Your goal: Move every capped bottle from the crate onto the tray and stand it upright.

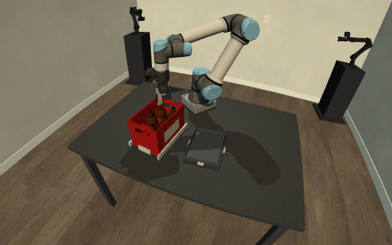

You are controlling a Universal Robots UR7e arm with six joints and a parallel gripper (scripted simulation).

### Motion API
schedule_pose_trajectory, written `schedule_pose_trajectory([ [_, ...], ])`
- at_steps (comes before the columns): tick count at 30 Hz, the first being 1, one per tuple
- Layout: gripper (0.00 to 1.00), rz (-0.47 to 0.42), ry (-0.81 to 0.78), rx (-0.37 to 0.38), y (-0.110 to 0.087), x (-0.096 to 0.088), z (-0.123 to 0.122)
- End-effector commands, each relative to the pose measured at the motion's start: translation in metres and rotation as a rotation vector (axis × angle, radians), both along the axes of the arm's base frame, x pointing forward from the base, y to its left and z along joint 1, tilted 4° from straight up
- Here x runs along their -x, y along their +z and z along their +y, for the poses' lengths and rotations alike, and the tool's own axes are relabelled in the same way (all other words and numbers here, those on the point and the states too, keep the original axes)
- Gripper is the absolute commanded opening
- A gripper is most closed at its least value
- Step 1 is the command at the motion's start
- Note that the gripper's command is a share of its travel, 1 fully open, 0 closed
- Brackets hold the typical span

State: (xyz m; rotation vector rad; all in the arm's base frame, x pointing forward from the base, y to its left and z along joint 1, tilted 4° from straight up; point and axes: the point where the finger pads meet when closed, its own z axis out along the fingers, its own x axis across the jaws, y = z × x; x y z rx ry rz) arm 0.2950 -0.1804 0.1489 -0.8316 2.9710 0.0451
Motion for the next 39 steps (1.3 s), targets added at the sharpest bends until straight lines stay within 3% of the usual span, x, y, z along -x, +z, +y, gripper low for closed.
schedule_pose_trajectory([
  [1, 1.0, 0.0, 0.0, -0.001, -0.001, 0.0, 0.001],
  [12, 1.0, -0.001, 0.0, 0.002, -0.002, 0.0, 0.0],
  [39, 1.0, 0.001, 0.001, -0.003, -0.027, -0.001, 0.002],
])
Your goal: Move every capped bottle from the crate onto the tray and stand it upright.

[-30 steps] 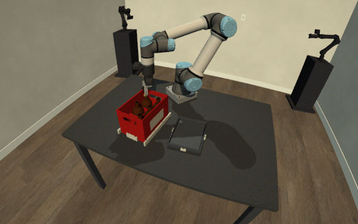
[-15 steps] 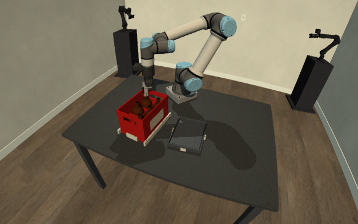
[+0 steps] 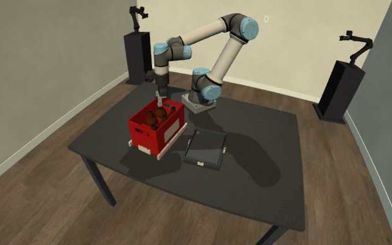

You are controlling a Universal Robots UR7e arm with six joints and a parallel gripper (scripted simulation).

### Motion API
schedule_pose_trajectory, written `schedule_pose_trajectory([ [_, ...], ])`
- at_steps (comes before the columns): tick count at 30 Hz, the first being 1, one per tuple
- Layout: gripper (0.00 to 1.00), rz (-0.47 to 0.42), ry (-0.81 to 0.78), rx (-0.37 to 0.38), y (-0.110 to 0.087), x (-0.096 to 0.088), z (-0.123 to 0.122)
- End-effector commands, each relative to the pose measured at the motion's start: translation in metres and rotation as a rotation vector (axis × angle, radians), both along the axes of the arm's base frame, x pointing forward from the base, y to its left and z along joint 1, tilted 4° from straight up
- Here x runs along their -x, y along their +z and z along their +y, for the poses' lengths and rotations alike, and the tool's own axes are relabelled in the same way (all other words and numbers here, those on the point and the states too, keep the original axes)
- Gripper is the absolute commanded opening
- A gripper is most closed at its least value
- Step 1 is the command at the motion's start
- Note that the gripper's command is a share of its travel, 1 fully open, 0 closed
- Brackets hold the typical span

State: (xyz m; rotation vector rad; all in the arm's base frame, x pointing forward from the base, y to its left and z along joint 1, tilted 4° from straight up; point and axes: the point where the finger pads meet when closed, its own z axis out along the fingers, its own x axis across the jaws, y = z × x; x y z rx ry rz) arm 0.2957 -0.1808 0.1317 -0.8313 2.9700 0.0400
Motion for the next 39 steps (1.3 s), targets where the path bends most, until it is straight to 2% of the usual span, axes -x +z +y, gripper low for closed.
schedule_pose_trajectory([
  [1, 1.0, 0.003, 0.001, -0.006, -0.011, 0.0, 0.002],
  [6, 1.0, 0.003, 0.001, -0.007, -0.015, 0.0, 0.003],
  [7, 1.0, 0.002, 0.0, -0.003, -0.009, 0.0, 0.001],
  [21, 1.0, 0.003, 0.001, -0.007, -0.027, -0.001, 0.004],
  [23, 1.0, 0.003, 0.001, -0.007, -0.027, -0.001, 0.004],
  [24, 1.0, 0.002, 0.001, -0.003, -0.02, -0.001, 0.002],
  [39, 1.0, 0.003, 0.001, -0.007, -0.034, -0.001, 0.004],
])
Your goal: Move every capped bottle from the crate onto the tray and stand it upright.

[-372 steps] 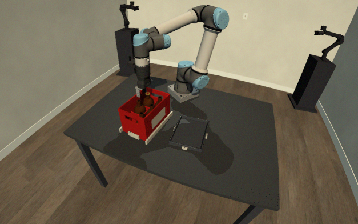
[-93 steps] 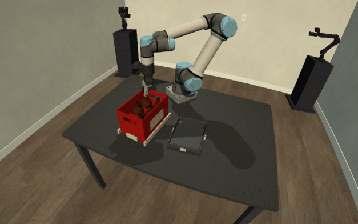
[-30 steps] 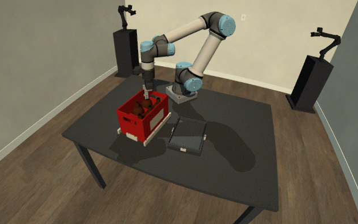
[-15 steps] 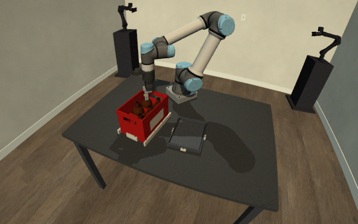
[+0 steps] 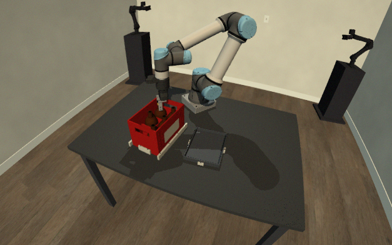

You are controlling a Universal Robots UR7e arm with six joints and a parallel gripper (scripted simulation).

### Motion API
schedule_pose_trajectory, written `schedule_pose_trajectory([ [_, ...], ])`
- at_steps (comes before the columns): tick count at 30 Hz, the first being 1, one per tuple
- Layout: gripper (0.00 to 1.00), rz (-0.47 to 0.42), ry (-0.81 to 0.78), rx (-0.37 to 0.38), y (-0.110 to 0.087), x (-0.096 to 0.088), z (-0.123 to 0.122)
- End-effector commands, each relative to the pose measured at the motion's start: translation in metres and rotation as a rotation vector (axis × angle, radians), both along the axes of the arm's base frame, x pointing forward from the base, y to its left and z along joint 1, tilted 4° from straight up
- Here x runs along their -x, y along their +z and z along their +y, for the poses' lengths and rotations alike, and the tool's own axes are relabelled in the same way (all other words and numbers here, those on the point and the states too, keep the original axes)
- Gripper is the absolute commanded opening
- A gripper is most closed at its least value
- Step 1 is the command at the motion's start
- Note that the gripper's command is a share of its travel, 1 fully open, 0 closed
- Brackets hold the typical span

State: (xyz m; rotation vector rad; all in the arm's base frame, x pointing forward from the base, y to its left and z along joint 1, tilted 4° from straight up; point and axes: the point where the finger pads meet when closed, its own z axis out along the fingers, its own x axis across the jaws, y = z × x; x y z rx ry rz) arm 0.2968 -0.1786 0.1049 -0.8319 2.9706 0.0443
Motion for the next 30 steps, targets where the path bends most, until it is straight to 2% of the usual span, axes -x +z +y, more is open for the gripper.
schedule_pose_trajectory([
  [1, 1.0, 0.002, 0.001, -0.005, -0.007, -0.0003, 0.002],
  [2, 1.0, 0.0, 0.0, 0.0, -0.0011, -0.0002, 0.0001],
  [30, 1.0, 0.001, 0.001, -0.004, -0.0078, -0.0001, 0.0022],
])
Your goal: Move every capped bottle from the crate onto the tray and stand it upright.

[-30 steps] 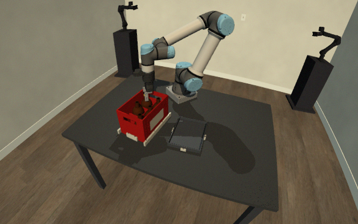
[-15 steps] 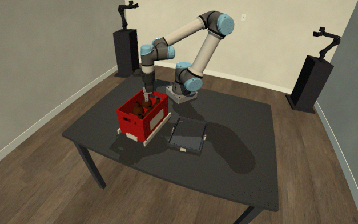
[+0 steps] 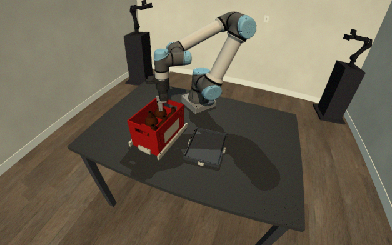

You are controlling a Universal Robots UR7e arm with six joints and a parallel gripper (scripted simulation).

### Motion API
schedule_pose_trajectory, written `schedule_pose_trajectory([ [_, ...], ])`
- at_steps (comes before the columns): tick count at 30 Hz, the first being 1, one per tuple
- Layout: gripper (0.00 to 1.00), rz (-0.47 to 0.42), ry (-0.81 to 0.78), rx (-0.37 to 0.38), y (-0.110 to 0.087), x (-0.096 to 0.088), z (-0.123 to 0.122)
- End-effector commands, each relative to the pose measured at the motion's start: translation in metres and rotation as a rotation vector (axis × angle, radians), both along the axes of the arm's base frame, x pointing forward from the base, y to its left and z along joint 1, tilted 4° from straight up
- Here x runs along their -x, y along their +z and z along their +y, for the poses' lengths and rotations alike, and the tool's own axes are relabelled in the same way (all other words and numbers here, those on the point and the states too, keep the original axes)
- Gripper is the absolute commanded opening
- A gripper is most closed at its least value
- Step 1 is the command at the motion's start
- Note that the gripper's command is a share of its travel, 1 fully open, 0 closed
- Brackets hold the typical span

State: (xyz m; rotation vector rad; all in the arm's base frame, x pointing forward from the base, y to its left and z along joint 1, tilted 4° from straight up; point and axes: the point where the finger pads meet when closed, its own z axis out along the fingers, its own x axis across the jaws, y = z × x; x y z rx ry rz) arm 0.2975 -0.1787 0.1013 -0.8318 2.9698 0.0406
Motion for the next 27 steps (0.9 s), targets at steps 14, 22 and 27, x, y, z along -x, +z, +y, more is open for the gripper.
schedule_pose_trajectory([
  [14, 1.0, 0.002, 0.0, -0.004, -0.0044, 0.0006, 0.0021],
  [22, 1.0, 0.003, 0.001, -0.007, -0.0065, 0.0009, 0.0033],
  [27, 0.0, 0.0, 0.0, 0.0, -0.0026, 0.0002, 0.0006],
])
